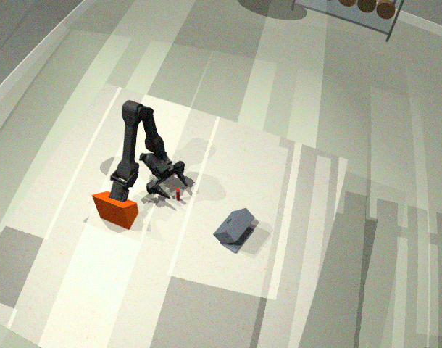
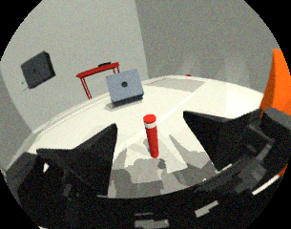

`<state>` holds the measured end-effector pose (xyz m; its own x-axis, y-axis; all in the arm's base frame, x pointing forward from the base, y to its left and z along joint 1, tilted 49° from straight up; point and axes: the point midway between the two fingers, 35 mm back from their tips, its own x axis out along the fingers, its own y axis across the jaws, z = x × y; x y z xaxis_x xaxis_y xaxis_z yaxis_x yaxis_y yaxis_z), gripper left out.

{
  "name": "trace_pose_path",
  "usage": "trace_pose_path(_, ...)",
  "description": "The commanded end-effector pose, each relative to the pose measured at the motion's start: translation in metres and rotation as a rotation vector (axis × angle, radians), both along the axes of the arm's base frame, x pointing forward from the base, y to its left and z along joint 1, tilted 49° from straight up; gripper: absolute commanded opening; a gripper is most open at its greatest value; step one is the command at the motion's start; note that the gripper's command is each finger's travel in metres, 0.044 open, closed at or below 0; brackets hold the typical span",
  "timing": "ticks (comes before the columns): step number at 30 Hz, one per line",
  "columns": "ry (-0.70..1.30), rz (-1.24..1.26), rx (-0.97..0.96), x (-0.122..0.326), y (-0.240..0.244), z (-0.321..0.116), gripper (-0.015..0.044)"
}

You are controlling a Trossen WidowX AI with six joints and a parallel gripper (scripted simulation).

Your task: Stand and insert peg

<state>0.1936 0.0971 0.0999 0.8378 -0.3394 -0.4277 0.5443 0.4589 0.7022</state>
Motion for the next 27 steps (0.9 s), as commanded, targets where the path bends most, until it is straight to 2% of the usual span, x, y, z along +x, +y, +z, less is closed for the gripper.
trace_pose_path(1,0.018,-0.008,0.006,0.003,-0.007,0.009,0.044)
trace_pose_path(9,0.058,-0.021,0.031,0.005,-0.059,0.059,0.044)
trace_pose_path(17,0.003,-0.001,0.003,-0.021,-0.115,0.102,0.044)
trace_pose_path(23,-0.001,0.003,-0.006,-0.024,-0.119,0.104,0.044)
trace_pose_path(27,0.098,0.045,-0.043,-0.022,-0.115,0.096,0.044)
